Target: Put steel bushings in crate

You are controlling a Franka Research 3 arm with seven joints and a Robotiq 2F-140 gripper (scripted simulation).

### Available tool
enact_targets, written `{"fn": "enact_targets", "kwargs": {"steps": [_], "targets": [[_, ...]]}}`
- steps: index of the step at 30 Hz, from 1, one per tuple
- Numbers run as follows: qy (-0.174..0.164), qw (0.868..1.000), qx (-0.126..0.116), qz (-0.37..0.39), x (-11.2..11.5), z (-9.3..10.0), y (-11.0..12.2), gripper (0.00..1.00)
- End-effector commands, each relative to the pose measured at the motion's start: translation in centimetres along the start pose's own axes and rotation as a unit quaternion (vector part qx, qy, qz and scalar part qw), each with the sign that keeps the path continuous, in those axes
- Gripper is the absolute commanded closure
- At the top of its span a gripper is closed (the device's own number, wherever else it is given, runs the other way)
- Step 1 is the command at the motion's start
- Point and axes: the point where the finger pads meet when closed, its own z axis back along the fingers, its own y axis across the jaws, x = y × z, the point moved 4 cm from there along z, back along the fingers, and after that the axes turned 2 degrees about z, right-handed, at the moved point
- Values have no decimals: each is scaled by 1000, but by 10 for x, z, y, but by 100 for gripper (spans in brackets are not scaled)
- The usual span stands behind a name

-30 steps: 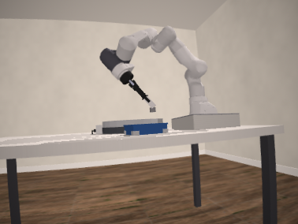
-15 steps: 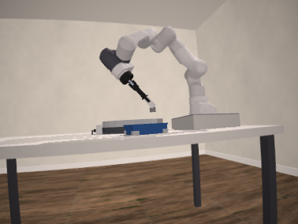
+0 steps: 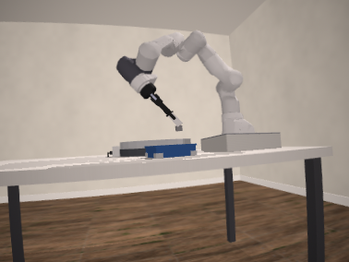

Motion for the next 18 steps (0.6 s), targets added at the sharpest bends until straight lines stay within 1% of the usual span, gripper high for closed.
{"fn": "enact_targets", "kwargs": {"steps": [1,10,13,16,18], "targets": [[2,1000,2,-3,0,1,1,100],[2,1000,2,-3,0,0,1,100],[2,1000,2,-3,5,-6,1,100],[2,1000,2,-3,15,-19,0,100],[2,1000,2,-3,15,-19,0,100]]}}
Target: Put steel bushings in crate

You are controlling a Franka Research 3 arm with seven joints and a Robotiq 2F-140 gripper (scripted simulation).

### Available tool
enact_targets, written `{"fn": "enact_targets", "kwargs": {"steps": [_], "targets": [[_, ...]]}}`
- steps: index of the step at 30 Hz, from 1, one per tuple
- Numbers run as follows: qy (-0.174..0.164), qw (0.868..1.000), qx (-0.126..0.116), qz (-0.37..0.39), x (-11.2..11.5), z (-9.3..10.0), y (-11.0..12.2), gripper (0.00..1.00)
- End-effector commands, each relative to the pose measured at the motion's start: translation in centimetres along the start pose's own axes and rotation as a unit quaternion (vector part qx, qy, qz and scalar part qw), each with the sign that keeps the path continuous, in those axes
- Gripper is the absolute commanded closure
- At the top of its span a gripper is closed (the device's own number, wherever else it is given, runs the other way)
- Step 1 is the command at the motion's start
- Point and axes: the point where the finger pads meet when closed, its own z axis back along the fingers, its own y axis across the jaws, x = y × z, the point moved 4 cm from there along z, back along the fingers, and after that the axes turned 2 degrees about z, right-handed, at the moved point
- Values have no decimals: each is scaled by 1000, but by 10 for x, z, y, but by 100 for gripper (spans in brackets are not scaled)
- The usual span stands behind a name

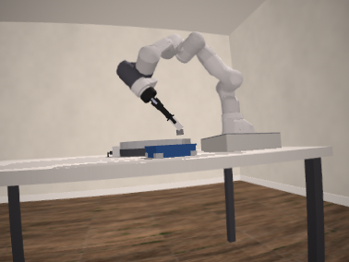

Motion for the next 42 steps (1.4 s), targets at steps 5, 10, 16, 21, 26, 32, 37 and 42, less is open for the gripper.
{"fn": "enact_targets", "kwargs": {"steps": [5,10,16,21,26,32,37,42], "targets": [[-5,1000,1,1,22,-22,0,100],[-5,1000,1,1,25,-26,0,100],[-5,1000,1,1,25,-26,0,100],[-5,1000,1,1,25,-26,0,100],[-5,1000,1,1,25,-26,0,100],[-5,1000,1,1,25,-26,0,100],[-5,1000,1,1,25,-26,0,100],[-5,1000,1,1,25,-26,0,100]]}}
